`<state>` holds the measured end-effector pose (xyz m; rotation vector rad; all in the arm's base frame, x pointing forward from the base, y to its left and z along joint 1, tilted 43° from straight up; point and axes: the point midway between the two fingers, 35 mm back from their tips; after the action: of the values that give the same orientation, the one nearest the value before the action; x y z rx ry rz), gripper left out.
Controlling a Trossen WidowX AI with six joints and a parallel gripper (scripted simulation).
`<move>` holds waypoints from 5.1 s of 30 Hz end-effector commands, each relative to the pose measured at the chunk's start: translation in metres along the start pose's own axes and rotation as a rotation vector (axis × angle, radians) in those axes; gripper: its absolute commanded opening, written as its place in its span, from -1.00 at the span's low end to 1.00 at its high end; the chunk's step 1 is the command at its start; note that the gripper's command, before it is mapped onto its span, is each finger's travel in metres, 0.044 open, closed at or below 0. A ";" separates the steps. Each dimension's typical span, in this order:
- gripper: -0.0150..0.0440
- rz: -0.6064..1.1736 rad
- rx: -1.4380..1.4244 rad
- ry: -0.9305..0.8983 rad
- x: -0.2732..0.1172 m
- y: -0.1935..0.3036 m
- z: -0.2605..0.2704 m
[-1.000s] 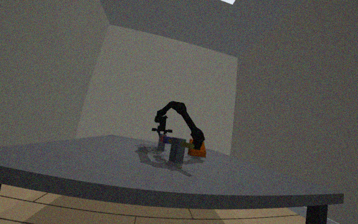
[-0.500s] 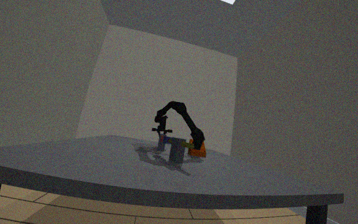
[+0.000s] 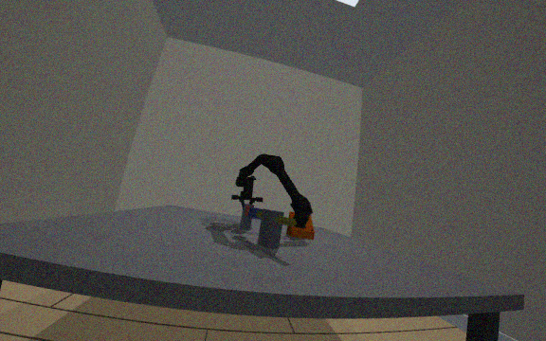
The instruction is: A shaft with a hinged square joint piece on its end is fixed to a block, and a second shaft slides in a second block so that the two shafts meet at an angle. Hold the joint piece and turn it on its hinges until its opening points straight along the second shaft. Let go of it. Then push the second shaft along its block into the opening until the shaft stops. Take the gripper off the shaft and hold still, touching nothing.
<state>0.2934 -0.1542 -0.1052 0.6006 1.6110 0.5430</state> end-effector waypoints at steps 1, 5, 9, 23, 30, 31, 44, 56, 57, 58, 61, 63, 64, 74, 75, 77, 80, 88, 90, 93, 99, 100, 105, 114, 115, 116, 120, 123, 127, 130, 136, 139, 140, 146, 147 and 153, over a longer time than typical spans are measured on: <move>-0.26 0.000 0.000 0.000 0.000 0.000 0.000; -0.26 0.000 0.000 0.000 0.000 0.000 0.000; -0.26 0.000 0.000 0.000 0.000 0.000 0.000; -0.26 0.000 0.000 0.000 0.000 0.000 0.000; -0.26 0.000 0.000 0.000 0.000 0.000 0.000; -0.26 0.000 0.000 0.000 0.000 0.000 0.000; -0.26 0.000 0.000 0.000 0.000 0.000 0.000; -0.26 0.000 0.000 0.000 0.000 0.000 0.000; -0.26 0.000 0.000 0.000 0.000 0.000 0.000; -0.26 0.000 0.000 0.000 0.000 0.000 0.000; -0.26 0.000 0.000 0.000 0.000 0.000 0.000; -0.26 0.000 0.000 0.000 0.000 0.000 0.000; -0.26 0.000 0.000 0.000 0.000 0.000 0.000; -0.26 0.000 0.000 0.000 0.000 0.000 0.000; -0.26 0.000 0.000 0.000 0.000 0.000 0.000; -0.26 0.000 0.000 0.000 0.000 0.000 0.000; -0.26 0.000 0.000 0.000 0.000 0.000 0.000; -0.26 0.000 0.000 0.000 0.000 0.000 0.000; -0.26 0.000 0.000 0.000 0.000 0.000 0.000; -0.26 0.000 0.000 0.000 0.000 0.000 0.000; -0.33 0.000 0.000 0.000 0.000 0.000 0.000; -0.36 0.000 0.000 0.000 0.000 0.000 0.000; -0.49 0.000 0.000 0.000 0.000 0.000 0.000; -0.49 0.006 0.002 -0.033 0.000 0.008 -0.001; -0.49 0.007 0.002 -0.038 0.000 0.009 -0.001; -0.49 0.008 0.002 -0.043 0.000 0.011 -0.002; -0.49 0.010 0.002 -0.056 0.001 0.017 -0.003; -0.49 0.012 0.003 -0.061 0.001 0.021 -0.003; -0.49 0.013 0.003 -0.064 0.001 0.027 -0.004; -0.49 0.014 0.003 -0.066 0.001 0.032 -0.005; -0.49 0.015 0.003 -0.067 0.001 0.041 -0.006; -0.49 0.015 0.003 -0.067 0.001 0.045 -0.007; -0.49 0.015 0.003 -0.068 0.001 0.047 -0.007; -0.49 0.016 0.003 -0.068 0.001 0.055 -0.009; -0.49 0.016 0.003 -0.068 0.001 0.057 -0.009; -0.49 0.017 0.003 -0.067 0.001 0.066 -0.010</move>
<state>0.2881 -0.1079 -0.0655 0.6266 1.5455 0.5292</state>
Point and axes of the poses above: the point midway between the two fingers, 35 mm back from their tips, its own x axis out along the fingers, its own z axis across the jaws, y = z × x, and after that the axes turned 9 degrees about x, right-handed
